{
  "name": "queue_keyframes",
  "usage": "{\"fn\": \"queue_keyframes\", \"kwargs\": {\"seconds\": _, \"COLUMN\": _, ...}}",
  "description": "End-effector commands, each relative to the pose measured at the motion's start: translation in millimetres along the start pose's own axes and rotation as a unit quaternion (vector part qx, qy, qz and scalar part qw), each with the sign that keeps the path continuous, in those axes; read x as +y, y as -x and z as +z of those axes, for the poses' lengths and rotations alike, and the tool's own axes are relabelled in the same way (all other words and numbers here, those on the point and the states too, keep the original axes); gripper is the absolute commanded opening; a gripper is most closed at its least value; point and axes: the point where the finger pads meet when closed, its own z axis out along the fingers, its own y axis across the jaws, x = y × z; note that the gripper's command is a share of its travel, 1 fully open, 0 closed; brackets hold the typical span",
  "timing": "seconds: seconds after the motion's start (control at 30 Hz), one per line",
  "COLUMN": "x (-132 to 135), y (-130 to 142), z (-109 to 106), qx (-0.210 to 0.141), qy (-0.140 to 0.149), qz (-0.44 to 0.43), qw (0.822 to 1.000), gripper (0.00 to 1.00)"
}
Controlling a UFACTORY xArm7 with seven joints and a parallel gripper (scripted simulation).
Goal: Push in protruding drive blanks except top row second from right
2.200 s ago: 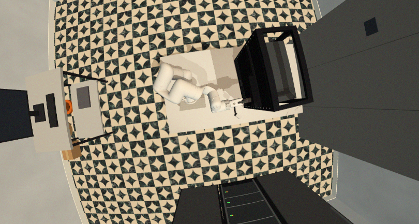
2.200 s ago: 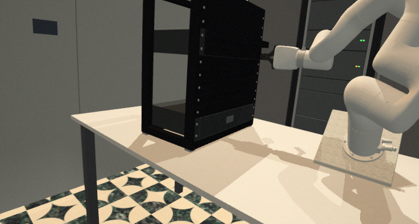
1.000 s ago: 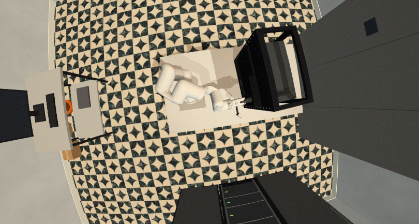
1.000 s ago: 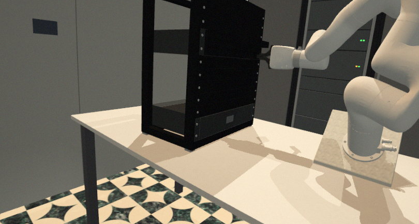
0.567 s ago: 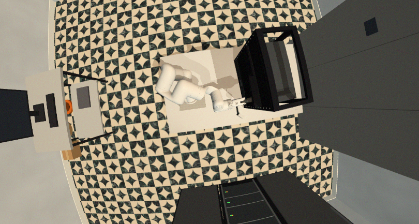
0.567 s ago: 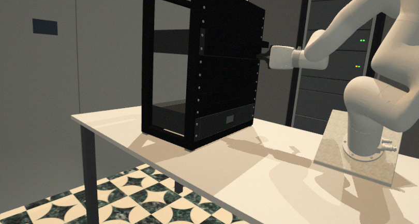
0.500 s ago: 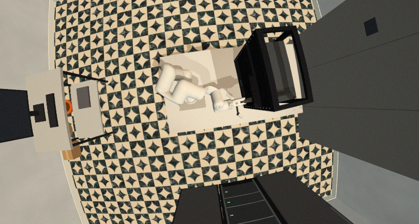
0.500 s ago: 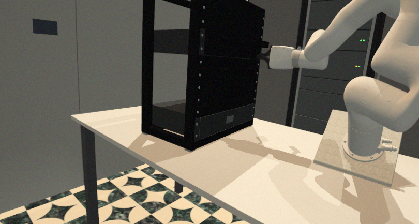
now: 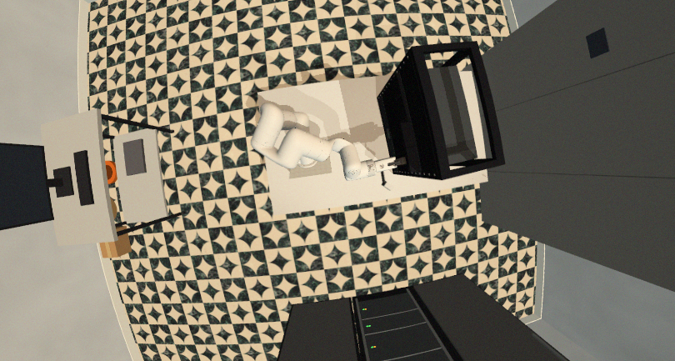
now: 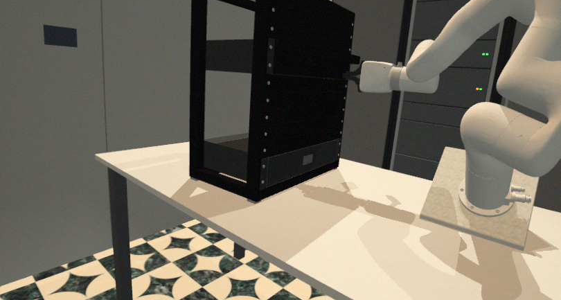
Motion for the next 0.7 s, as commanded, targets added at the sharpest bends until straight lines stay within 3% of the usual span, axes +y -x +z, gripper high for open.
{"fn": "queue_keyframes", "kwargs": {"seconds": 0.0, "x": -2.1, "y": -0.8, "z": 1.4, "qx": 0.0, "qy": -0.001, "qz": -0.001, "qw": 1.0, "gripper": 0.0}}
{"fn": "queue_keyframes", "kwargs": {"seconds": 0.67, "x": -2.2, "y": -0.8, "z": 6.0, "qx": 0.0, "qy": -0.001, "qz": -0.001, "qw": 1.0, "gripper": 0.0}}
